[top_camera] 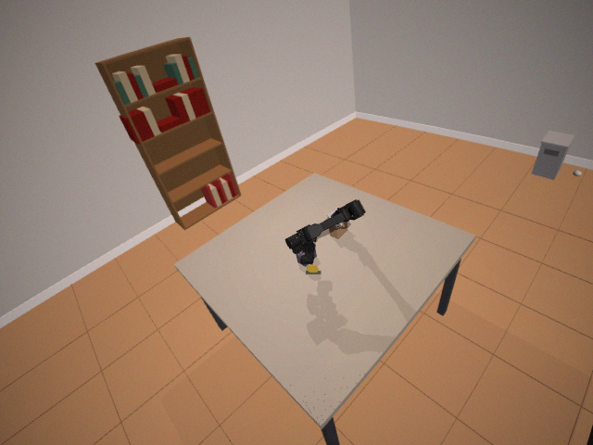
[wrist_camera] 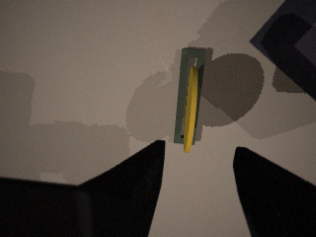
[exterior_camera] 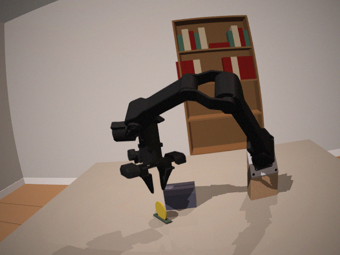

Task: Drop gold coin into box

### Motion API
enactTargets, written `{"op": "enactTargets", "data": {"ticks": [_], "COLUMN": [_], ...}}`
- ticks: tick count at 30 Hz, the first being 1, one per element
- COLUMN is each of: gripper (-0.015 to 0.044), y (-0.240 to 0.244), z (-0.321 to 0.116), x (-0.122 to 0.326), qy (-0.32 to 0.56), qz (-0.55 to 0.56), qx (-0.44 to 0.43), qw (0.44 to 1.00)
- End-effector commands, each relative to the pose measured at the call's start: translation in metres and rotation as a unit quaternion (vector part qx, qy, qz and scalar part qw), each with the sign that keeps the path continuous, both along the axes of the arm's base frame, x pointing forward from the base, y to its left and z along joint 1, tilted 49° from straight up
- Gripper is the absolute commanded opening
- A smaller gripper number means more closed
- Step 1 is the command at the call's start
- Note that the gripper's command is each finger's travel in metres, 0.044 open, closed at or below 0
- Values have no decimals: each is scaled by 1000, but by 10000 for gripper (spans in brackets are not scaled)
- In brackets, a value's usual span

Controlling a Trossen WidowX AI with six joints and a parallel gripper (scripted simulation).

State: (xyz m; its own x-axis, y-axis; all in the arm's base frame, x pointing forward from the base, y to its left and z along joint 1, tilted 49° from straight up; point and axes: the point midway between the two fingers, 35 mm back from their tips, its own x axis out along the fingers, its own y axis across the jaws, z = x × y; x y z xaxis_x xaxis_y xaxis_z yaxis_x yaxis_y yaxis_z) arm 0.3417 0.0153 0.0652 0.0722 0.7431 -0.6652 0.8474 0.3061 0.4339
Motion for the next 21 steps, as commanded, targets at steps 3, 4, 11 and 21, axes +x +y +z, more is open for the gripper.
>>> {"op": "enactTargets", "data": {"ticks": [3, 4, 11, 21], "gripper": [161, 161, 161, 161], "y": [11, 14, 18, 30], "z": [-10, -12, -16, -27], "x": [1, 1, 2, 4], "qy": [3, 3, 4, 4], "qz": [-5, -5, -5, -5], "qx": [3, 3, 2, 1], "qw": [1000, 1000, 1000, 1000]}}
